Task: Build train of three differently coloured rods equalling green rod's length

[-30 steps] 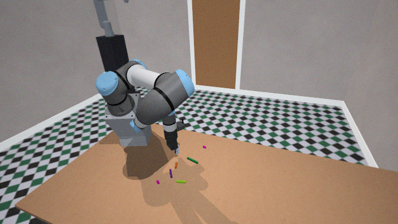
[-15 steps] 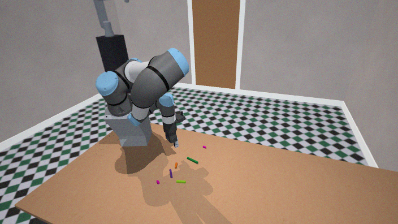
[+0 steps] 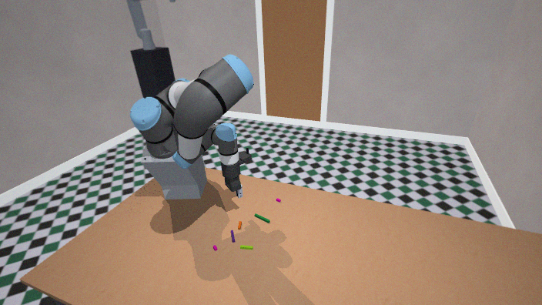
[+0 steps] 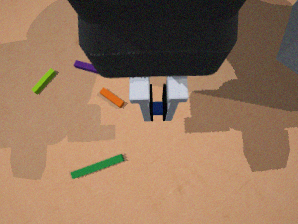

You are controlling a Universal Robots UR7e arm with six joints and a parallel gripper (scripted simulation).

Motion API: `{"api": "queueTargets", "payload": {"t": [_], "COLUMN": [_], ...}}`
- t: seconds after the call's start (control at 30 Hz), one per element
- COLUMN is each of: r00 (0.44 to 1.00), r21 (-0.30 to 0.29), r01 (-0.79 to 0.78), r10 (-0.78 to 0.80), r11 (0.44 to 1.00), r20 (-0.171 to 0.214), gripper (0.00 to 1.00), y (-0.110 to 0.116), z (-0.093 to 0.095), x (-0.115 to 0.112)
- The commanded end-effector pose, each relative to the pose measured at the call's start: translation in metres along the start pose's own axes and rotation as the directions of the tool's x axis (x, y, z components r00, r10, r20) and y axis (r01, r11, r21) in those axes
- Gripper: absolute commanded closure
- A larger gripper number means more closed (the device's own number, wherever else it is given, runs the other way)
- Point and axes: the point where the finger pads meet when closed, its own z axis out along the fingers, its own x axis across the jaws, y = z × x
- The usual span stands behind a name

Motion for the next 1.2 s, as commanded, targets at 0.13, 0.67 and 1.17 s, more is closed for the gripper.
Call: {"api": "queueTargets", "payload": {"t": [0.13,0.67,1.17], "r00": [0.999,0.924,0.924], "r21": [0.001,0.000,0.000], "r01": [0.040,0.382,0.382], "r10": [-0.040,-0.382,-0.382], "r11": [0.999,0.924,0.924], "r20": [0.000,-0.001,-0.001], "gripper": [0.76,0.76,0.76], "y": [-0.006,-0.062,-0.062], "z": [0.000,-0.001,0.003], "x": [0.000,0.001,0.001]}}
